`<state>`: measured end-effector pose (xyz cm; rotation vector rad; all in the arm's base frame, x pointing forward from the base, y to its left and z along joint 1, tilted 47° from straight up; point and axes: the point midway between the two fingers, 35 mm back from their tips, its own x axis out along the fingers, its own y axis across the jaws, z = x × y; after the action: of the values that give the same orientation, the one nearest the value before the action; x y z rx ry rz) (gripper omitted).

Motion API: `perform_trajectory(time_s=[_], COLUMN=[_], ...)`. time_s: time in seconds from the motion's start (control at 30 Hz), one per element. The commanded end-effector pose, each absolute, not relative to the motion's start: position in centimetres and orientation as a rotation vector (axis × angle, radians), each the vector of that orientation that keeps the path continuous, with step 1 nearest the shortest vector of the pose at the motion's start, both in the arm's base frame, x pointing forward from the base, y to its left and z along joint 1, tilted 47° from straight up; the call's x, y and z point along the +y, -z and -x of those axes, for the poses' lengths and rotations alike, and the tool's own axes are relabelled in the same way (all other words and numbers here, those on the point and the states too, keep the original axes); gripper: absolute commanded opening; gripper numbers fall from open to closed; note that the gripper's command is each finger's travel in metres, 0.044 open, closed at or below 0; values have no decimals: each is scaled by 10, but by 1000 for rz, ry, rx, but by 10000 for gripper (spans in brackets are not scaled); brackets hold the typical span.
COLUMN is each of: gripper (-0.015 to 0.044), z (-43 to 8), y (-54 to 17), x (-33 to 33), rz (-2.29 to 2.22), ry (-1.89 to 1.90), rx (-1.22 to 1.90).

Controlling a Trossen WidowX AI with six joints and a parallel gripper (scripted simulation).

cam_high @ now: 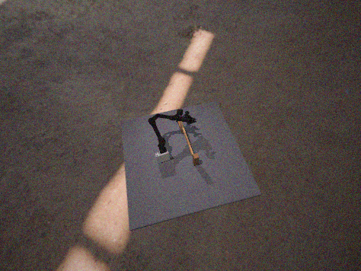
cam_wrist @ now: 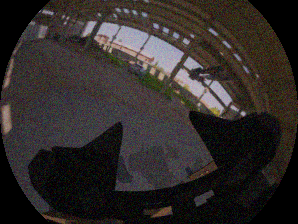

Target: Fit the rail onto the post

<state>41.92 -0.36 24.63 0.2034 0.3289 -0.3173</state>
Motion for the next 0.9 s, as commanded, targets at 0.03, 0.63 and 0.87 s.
perform_trajectory(time_s=[0.03, 0.63, 0.87], gripper=[440, 440, 440], z=[-423, -337, -305], y=[-161, -21, -12], x=[-27, -53, -52], rz=[247, 641, 551], ry=[84, -1056, -1370], rx=[731, 998, 676])
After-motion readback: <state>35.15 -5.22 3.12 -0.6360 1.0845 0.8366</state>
